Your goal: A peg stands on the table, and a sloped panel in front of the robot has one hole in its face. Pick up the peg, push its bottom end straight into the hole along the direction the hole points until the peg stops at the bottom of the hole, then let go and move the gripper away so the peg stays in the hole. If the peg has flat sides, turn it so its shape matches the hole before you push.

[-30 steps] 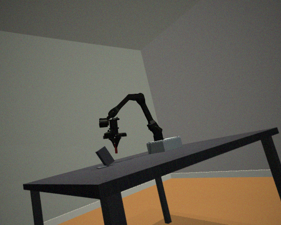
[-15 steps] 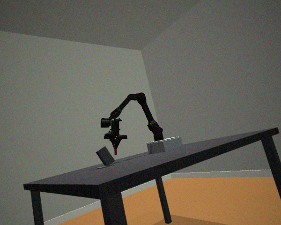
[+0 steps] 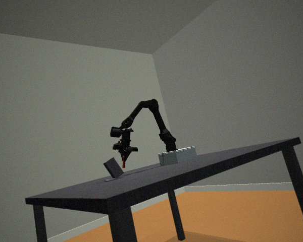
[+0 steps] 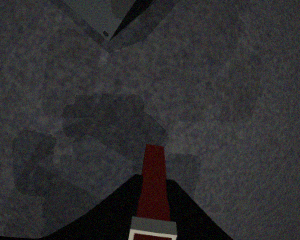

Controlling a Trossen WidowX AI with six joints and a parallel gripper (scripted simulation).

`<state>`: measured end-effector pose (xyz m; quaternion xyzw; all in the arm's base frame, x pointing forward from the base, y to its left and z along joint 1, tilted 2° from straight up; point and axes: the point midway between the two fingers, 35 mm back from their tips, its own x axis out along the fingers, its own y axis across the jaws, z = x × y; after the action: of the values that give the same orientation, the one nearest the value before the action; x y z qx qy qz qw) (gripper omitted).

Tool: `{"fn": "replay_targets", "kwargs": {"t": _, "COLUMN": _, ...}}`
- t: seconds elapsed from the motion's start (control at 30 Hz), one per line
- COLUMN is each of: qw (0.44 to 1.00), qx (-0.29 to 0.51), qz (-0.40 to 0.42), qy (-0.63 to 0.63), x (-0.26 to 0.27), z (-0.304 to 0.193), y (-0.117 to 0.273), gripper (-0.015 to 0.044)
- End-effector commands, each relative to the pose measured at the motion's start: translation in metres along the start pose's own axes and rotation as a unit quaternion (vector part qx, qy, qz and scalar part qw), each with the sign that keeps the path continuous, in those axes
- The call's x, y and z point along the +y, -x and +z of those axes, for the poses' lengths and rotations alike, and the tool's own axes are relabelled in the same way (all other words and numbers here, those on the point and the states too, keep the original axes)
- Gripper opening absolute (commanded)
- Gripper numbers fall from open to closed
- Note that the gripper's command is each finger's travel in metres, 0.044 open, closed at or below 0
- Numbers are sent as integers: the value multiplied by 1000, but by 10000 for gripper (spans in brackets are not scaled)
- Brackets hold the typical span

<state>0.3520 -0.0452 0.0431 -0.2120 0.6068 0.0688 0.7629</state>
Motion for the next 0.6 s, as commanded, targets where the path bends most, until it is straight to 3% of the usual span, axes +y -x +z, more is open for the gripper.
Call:
{"fn": "replay_targets", "kwargs": {"t": 0.0, "qw": 1000, "qx": -8, "qz": -12, "qy": -7, "x": 3, "z": 2, "y": -1, "gripper": 0}}
{"fn": "replay_targets", "kwargs": {"t": 0.57, "qw": 997, "qx": -45, "qz": -48, "qy": -28, "x": 18, "z": 13, "y": -5, "gripper": 0}}
